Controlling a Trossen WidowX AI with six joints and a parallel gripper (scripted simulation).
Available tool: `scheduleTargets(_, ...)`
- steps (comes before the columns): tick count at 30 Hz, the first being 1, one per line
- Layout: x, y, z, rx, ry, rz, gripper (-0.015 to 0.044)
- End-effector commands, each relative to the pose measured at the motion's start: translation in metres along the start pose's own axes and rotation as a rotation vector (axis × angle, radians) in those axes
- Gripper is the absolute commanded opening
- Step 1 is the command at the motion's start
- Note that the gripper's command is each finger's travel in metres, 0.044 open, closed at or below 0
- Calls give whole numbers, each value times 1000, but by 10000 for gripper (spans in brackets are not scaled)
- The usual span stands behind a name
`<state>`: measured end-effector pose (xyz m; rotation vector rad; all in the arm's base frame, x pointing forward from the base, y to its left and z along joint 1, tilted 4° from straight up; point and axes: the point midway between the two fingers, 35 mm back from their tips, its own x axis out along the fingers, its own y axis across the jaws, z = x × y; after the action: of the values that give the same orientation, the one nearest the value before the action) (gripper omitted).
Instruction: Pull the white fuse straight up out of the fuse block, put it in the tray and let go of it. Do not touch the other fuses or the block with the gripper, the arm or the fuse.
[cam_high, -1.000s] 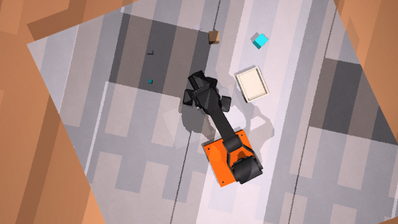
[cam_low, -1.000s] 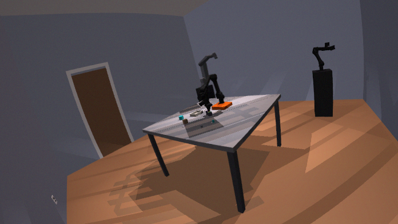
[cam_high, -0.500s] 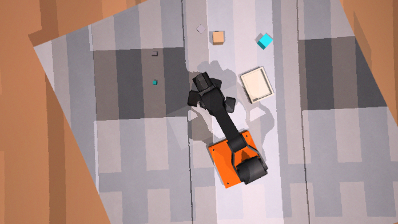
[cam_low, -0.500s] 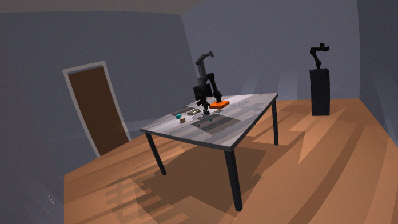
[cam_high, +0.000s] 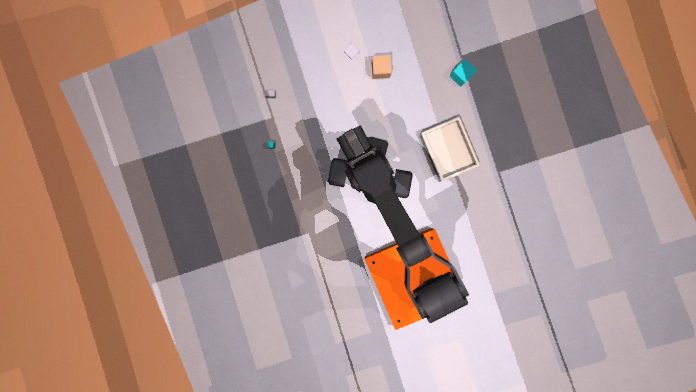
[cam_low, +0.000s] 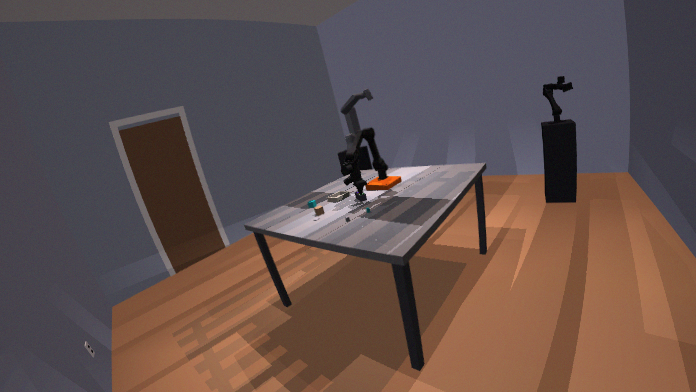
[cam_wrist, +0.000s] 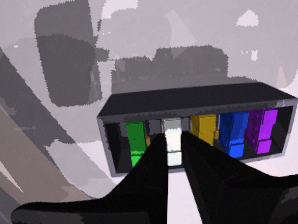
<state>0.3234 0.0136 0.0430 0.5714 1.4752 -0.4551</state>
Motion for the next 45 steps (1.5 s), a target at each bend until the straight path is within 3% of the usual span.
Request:
scheduleTargets(1,0,0,0,0,0,0,0)
scheduleTargets(45,-20,1,0,-1,2,1,0)
